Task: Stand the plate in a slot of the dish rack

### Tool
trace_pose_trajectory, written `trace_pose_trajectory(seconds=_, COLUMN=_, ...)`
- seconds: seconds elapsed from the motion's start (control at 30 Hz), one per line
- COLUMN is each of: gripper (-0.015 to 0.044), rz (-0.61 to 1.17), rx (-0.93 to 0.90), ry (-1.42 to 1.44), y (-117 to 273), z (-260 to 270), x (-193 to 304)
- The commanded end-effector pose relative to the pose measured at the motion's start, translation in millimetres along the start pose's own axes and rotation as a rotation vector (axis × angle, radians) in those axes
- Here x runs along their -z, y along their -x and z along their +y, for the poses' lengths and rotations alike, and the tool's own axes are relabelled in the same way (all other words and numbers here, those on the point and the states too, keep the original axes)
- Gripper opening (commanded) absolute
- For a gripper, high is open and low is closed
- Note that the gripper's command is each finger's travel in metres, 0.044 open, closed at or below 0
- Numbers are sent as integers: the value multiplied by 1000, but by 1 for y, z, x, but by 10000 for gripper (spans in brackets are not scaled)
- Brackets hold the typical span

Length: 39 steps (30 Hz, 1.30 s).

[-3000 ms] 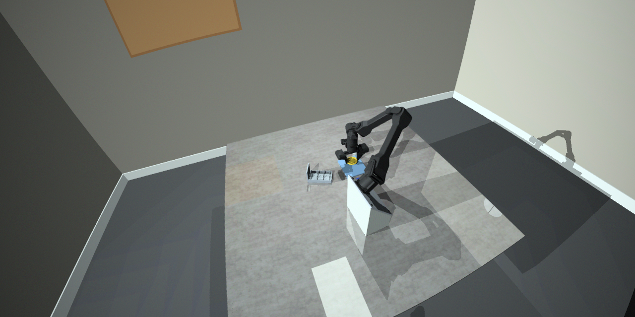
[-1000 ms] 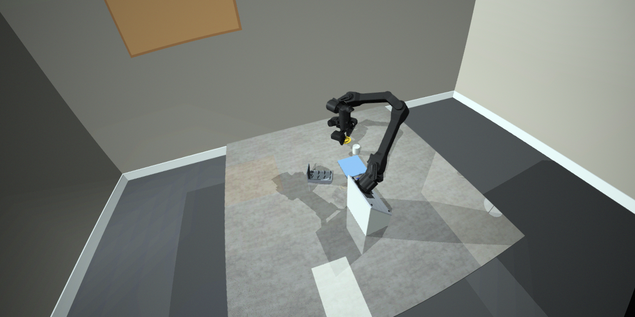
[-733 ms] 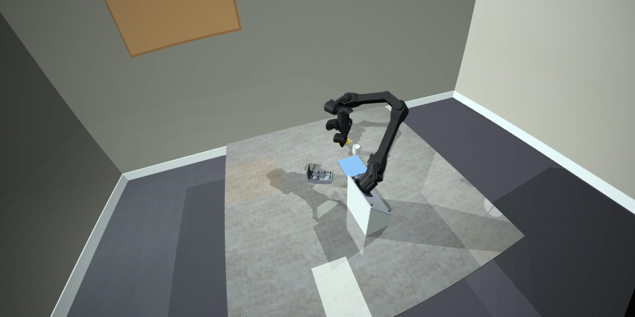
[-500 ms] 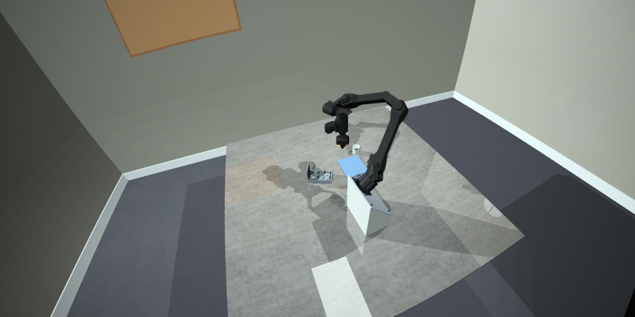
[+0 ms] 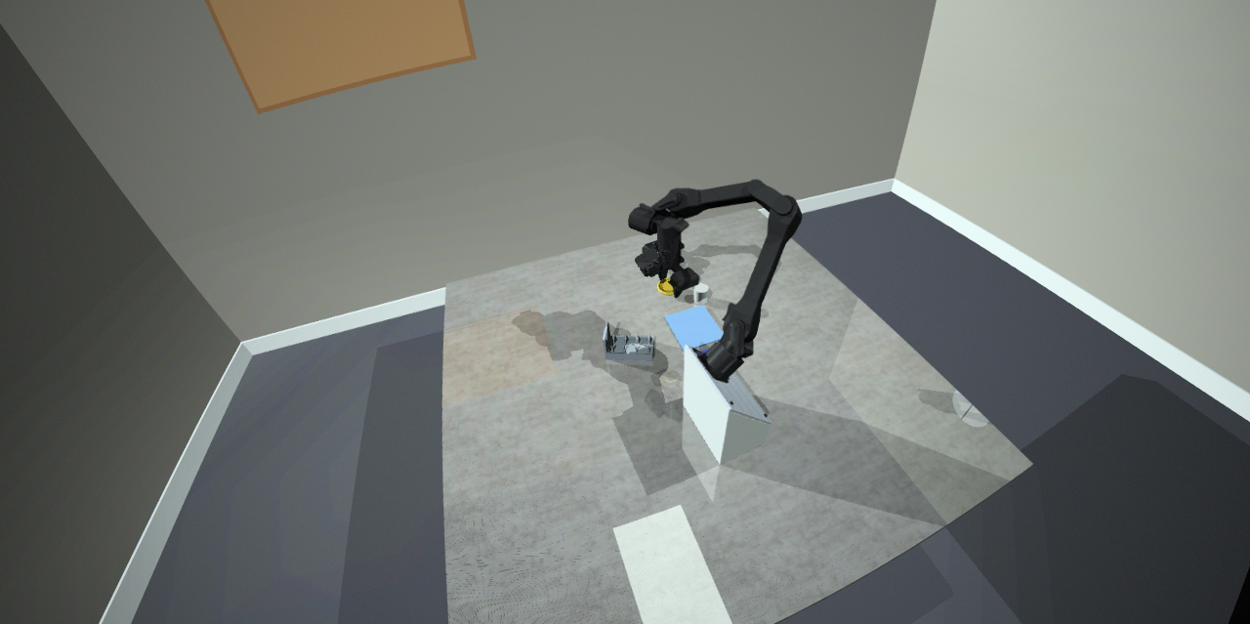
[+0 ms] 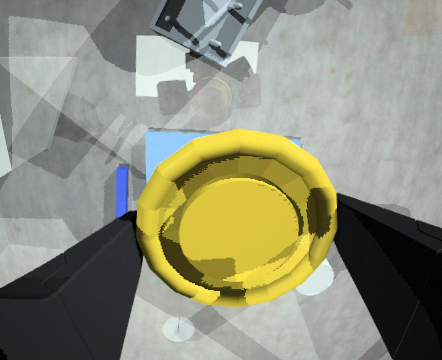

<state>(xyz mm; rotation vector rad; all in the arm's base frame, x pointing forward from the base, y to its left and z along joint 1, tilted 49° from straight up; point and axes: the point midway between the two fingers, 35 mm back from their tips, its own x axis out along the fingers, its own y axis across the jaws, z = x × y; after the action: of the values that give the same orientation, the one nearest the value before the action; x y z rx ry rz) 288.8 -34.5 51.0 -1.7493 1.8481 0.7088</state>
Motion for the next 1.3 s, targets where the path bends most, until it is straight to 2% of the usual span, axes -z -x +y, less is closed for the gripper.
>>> trace_pose_trajectory(seconds=0.0, gripper=0, rz=-1, rx=-6, ry=127, y=-2, z=6, x=-6)
trace_pose_trajectory(seconds=0.83, gripper=0, rz=4, rx=-11, ry=984, y=-5, z=35, x=-35)
trace_pose_trajectory(seconds=1.03, gripper=0, rz=0, rx=-12, ry=1005, y=-5, z=36, x=-35)
trace_pose_trajectory(seconds=1.27, gripper=0, rz=-158, rx=-38, ry=924, y=-28, z=43, x=-43)
